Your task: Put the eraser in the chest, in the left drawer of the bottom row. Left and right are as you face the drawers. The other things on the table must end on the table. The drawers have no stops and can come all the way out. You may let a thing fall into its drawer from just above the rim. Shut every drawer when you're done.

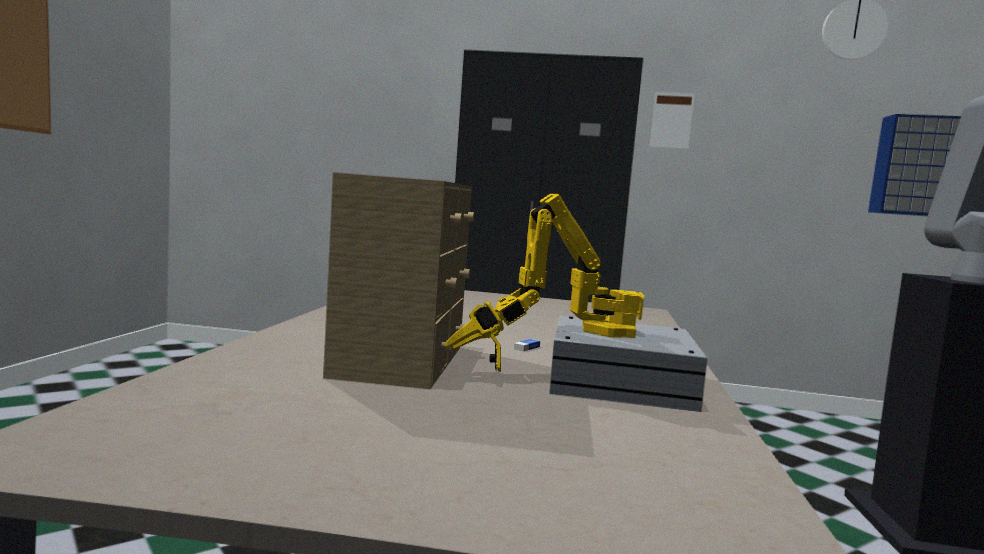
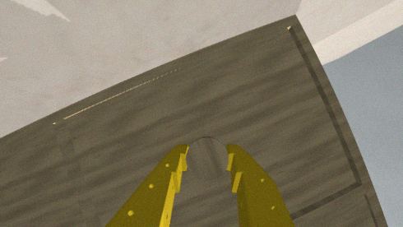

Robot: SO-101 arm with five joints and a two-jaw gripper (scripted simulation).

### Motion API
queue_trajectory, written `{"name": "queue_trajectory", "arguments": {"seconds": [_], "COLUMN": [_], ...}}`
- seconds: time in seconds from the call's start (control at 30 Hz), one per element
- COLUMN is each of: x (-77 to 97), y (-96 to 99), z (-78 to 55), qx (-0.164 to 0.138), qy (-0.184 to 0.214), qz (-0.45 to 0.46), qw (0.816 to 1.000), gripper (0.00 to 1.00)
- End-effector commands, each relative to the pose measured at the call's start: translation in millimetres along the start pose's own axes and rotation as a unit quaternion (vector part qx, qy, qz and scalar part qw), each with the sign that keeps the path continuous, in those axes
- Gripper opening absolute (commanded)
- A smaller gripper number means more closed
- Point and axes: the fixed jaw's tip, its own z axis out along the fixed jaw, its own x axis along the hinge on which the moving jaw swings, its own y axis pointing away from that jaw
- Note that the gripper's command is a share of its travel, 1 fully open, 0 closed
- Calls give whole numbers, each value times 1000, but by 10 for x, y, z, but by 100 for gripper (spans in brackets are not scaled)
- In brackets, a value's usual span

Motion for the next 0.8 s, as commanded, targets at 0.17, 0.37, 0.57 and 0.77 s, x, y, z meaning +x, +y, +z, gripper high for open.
{"name": "queue_trajectory", "arguments": {"seconds": [0.17,0.37,0.57,0.77], "x": [26,26,26,26], "y": [63,63,63,63], "z": [-3,-3,-3,-3], "qx": [-13,-13,-13,-13], "qy": [3,3,3,3], "qz": [7,7,7,7], "qw": [1000,1000,1000,1000], "gripper": [2,0,0,0]}}
